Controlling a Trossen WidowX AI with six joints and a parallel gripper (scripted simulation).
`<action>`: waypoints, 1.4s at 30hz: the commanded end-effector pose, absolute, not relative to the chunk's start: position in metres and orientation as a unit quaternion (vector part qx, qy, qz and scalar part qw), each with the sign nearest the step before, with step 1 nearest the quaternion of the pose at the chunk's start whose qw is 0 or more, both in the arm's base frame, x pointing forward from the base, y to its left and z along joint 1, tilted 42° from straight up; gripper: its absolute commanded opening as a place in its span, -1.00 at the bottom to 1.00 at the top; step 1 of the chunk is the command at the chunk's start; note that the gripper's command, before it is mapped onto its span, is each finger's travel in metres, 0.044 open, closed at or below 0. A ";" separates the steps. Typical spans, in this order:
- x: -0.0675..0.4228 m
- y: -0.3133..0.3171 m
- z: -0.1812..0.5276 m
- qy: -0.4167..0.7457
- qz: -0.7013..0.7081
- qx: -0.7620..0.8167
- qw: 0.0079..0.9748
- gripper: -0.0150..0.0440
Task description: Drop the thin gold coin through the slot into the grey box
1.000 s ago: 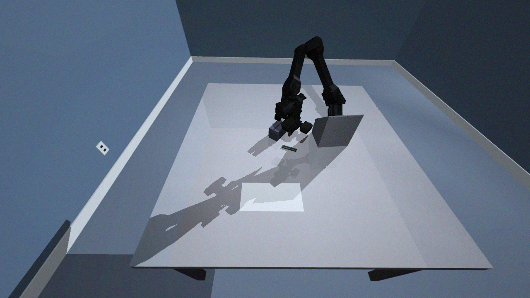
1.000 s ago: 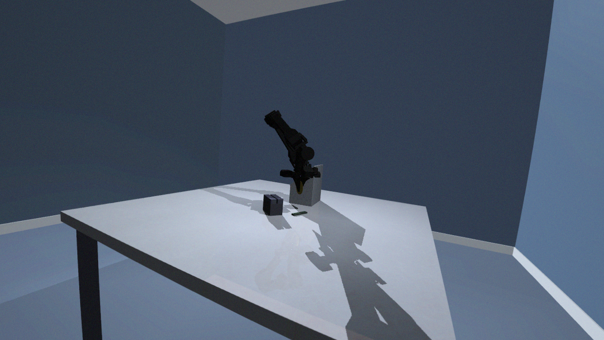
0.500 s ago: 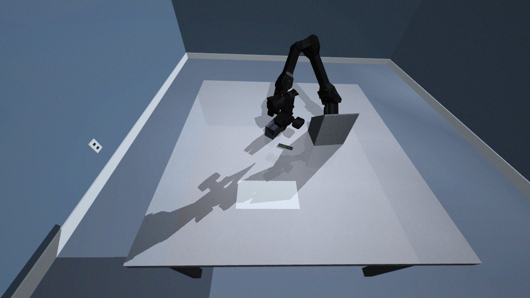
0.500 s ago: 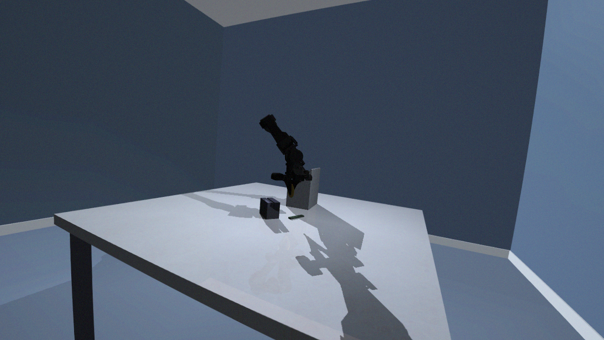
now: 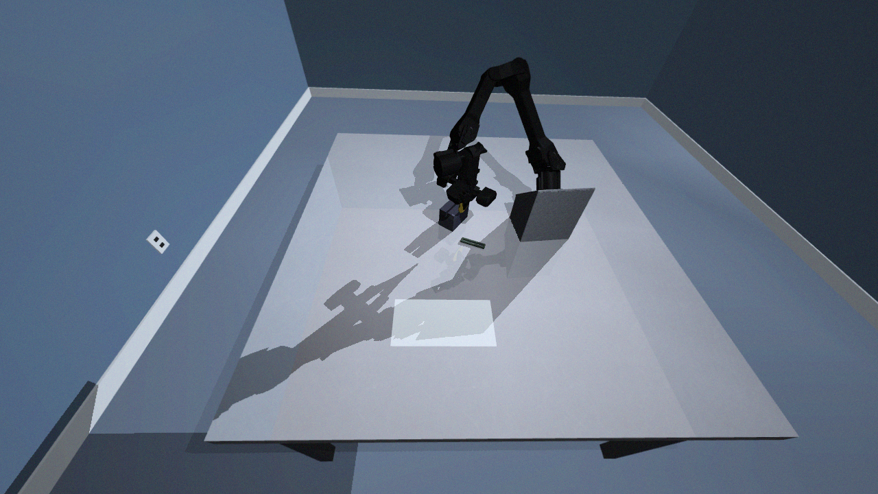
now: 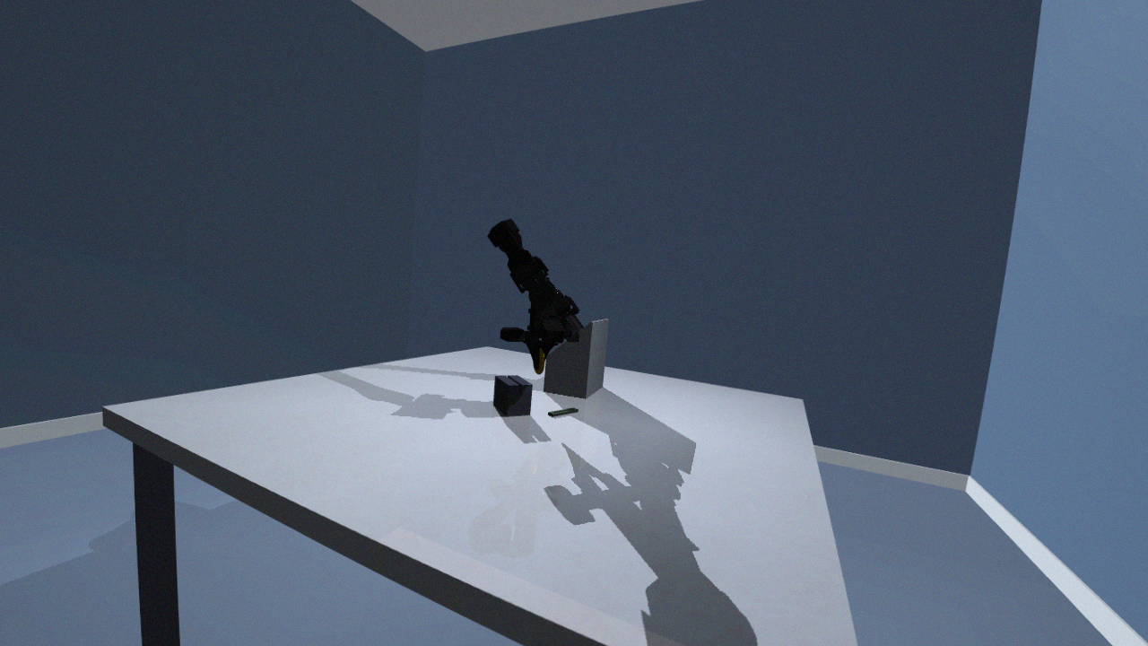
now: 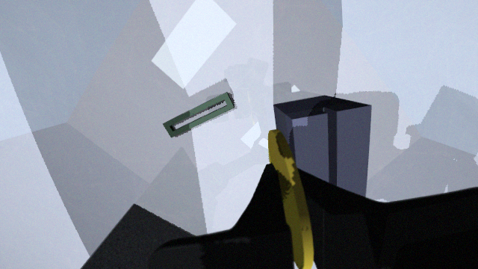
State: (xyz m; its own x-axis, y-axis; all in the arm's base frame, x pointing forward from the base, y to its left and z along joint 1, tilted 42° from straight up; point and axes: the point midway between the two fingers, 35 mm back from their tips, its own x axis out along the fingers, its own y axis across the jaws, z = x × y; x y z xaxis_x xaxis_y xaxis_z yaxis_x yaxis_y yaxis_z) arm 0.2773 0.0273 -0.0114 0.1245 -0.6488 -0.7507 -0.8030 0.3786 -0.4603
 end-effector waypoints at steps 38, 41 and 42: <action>0.301 -0.009 0.024 0.657 0.073 -0.557 0.503 -0.49; 0.302 -0.009 0.025 0.657 0.073 -0.557 0.503 -0.49; 0.303 -0.009 0.026 0.657 0.073 -0.557 0.503 -0.49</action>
